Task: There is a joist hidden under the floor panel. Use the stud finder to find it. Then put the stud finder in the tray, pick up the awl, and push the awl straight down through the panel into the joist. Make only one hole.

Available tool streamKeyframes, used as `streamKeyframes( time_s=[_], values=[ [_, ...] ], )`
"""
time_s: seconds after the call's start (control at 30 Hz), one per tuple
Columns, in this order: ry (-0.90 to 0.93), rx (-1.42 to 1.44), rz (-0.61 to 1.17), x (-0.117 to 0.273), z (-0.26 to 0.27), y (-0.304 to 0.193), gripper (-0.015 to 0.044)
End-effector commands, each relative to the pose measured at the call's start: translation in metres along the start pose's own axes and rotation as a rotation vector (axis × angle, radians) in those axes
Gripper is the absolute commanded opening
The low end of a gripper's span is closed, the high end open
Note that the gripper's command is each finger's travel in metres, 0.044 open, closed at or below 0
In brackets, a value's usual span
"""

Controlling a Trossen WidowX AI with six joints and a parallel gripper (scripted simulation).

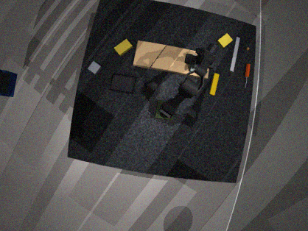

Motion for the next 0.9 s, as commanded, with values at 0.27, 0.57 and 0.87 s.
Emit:
streamKeyframes(
  time_s=[0.27,0.57,0.87],
  values=[
    [0.007,0.003,-0.001,-0.001,0.024,0.006,0.0],
    [0.009,0.002,-0.001,-0.001,0.04,0.009,0.0],
    [0.01,0.002,-0.002,0.0,0.055,0.013,0.0]
  ],
)
Point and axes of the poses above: the point midway between the two fingers, 35 mm back from their tips, its own x axis back along the fingers, its own z axis across the jaws, y = z × x, the point moved 4 cm from there along x, back along the fingers, and after that the axes turned 13 degrees about x, right-handed, at the moved point
